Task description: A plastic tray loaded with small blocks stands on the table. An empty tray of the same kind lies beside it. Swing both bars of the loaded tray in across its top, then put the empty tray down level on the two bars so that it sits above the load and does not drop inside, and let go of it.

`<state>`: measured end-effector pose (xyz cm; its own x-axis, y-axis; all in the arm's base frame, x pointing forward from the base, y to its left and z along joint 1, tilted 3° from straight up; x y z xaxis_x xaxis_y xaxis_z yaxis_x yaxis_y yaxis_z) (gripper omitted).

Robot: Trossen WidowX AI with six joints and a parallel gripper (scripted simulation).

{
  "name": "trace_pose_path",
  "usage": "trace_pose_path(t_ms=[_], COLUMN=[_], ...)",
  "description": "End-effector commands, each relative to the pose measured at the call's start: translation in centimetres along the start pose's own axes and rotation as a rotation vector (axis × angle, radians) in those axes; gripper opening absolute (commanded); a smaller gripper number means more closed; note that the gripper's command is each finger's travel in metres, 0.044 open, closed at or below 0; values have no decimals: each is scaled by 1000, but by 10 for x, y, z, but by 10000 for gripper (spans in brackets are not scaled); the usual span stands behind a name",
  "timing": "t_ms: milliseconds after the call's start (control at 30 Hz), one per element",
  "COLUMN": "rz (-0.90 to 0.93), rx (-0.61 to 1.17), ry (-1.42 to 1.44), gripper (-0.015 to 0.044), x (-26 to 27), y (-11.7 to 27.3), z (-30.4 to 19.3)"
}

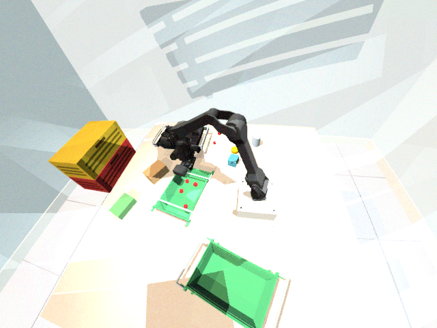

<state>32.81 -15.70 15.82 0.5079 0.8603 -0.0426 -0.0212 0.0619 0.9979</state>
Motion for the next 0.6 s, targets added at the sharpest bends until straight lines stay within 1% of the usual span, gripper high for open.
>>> trace_pose_path(t_ms=[0,200,300,400,567], rz=[0,0,0,1,2], rx=[0,0,-2,-8,-19], ry=[0,0,1,2,5], gripper=[0,157,236,315,440], x=[0,0,0,1,1], y=[0,0,13,43,112], z=[0,0,3,7,4])
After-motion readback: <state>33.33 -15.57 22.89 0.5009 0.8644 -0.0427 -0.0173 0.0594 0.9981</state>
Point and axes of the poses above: the point midway between the two fingers, 35 mm back from their tips, its own y axis back along the fingers, its own x axis across the jaws, z = x × y, the point moved 9 cm from there along y, back along the fingers, and after that the axes turned 8 degrees about -y, right-handed, at the moved point
